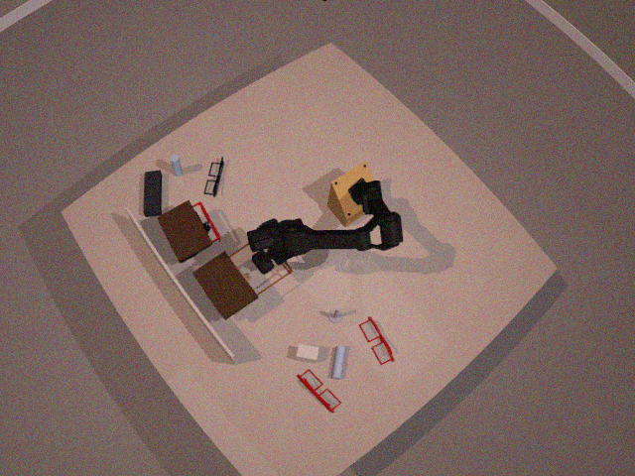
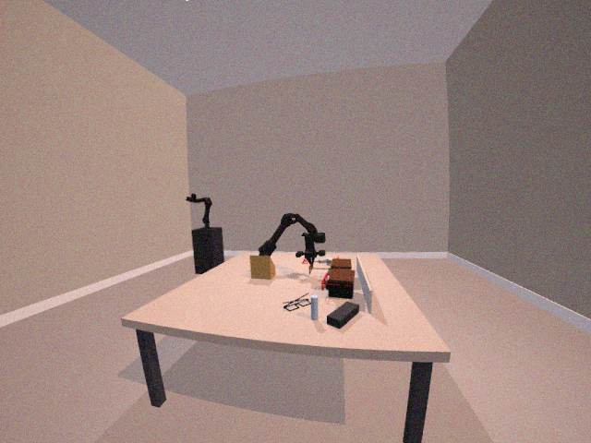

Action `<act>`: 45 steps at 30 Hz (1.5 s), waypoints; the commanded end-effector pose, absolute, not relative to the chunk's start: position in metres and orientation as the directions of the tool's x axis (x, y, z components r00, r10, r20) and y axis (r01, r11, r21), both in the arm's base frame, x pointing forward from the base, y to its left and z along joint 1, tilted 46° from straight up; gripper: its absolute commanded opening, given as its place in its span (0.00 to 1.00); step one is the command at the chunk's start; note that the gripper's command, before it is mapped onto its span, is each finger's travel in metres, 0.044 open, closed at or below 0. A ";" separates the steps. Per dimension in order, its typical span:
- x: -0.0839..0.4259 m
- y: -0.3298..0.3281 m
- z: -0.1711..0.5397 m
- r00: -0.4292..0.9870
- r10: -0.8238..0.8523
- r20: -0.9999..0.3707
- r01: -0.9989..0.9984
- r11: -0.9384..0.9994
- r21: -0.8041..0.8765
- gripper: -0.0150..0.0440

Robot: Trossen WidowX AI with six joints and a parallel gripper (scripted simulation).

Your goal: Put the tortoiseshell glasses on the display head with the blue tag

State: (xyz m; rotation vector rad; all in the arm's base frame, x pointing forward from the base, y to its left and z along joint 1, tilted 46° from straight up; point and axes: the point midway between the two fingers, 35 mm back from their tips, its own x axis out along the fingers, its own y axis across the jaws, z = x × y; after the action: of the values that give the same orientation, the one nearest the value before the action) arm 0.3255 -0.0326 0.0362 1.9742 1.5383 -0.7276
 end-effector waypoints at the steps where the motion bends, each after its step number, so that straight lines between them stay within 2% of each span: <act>1: 0.333 -0.034 0.036 0.208 0.692 -0.692 0.973 -0.217 0.076 0.25; 45: 0.390 -0.043 0.038 0.210 0.691 -0.691 0.973 -0.217 0.079 0.25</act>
State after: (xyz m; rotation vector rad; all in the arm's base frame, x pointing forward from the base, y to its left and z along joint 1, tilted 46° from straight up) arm 0.3838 -0.0419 0.0384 1.9754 1.5366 -0.7265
